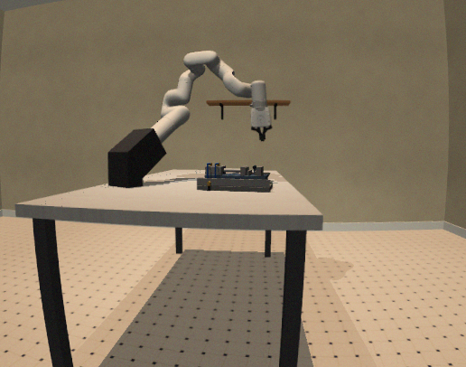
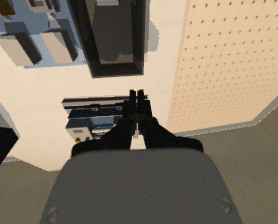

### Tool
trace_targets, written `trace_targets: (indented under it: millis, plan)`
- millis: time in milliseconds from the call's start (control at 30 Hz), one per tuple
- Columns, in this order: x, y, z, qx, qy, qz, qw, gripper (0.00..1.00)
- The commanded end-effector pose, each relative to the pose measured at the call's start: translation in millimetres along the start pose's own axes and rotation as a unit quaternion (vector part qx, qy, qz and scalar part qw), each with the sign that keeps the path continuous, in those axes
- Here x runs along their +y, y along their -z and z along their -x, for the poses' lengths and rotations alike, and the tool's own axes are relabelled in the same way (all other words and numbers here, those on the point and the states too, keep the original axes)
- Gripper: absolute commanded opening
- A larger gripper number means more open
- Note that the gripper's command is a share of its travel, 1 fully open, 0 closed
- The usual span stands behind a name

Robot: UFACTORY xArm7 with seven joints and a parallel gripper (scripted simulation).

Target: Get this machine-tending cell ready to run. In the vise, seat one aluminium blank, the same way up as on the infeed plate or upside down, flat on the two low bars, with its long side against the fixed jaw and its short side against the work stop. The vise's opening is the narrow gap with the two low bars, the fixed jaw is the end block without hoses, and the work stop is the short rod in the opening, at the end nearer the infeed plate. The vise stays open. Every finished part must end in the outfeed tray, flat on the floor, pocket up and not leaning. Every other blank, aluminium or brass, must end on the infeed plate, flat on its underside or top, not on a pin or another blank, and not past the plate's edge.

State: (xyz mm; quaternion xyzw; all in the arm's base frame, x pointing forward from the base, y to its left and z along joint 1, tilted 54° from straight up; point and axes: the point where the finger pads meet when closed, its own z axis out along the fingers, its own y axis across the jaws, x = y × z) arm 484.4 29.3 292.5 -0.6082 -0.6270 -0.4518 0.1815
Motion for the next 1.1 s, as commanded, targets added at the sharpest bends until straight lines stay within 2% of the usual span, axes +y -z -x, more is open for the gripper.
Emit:
trace_targets:
  millis: [0,100,167,200,467,667,733,767,967,1067]
  plan:
    - [16.2,8.9,38.1,0.014,0.004,0.007,1.000,0.00]
    - [19.3,10.3,61.2,0.015,0.003,0.009,1.000,0.00]
    - [19.3,10.3,61.2,0.015,0.003,0.009,1.000,0.00]
    - [20.3,10.1,84.3,0.015,0.002,0.010,1.000,0.00]
    - [15.1,4.4,142.2,0.009,-0.003,0.004,1.000,0.00]
    - [3.9,-3.6,188.6,-0.001,-0.008,-0.008,1.000,0.00]
    - [3.9,-3.6,188.6,-0.001,-0.008,-0.008,1.000,0.00]
    - [-2.8,-7.6,208.6,-0.007,-0.010,-0.015,1.000,0.00]
    - [-20.6,-16.6,251.0,-0.020,-0.013,-0.033,0.999,0.00]
    - [-25.4,-18.6,260.8,-0.024,-0.014,-0.038,0.999,0.00]
